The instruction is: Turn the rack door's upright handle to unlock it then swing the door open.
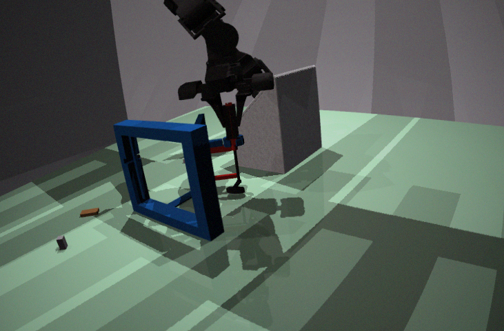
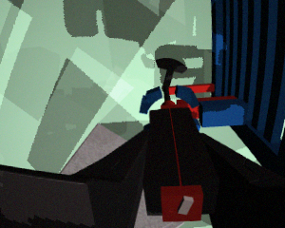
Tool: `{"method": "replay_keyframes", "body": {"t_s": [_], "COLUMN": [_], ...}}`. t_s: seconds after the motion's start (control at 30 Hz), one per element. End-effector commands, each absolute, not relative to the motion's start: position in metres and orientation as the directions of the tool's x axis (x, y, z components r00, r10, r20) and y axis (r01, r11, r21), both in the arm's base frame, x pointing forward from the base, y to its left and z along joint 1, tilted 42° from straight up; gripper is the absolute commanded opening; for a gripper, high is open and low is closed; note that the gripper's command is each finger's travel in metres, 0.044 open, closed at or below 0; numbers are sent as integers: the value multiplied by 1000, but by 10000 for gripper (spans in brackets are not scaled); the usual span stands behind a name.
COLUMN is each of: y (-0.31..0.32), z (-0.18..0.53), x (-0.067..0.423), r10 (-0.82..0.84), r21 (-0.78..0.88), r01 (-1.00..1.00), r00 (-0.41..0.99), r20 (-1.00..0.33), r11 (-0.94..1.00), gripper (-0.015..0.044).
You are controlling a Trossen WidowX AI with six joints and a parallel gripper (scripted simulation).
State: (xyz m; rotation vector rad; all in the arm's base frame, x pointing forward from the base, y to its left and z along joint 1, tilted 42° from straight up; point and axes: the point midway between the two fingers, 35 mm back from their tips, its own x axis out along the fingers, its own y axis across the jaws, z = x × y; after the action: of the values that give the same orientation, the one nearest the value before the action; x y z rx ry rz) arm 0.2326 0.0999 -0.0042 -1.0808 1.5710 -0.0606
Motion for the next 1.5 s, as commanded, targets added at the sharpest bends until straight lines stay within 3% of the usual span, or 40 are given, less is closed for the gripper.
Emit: {"method": "replay_keyframes", "body": {"t_s": [0.0,1.47], "y": [104,182], "z": [-9,-76], "x": [231,220], "r10": [-650,-645], "r21": [-597,-637], "r01": [-521,98], "r00": [101,102], "r20": [-753,-758], "r11": [610,764], "gripper": [23,23]}}
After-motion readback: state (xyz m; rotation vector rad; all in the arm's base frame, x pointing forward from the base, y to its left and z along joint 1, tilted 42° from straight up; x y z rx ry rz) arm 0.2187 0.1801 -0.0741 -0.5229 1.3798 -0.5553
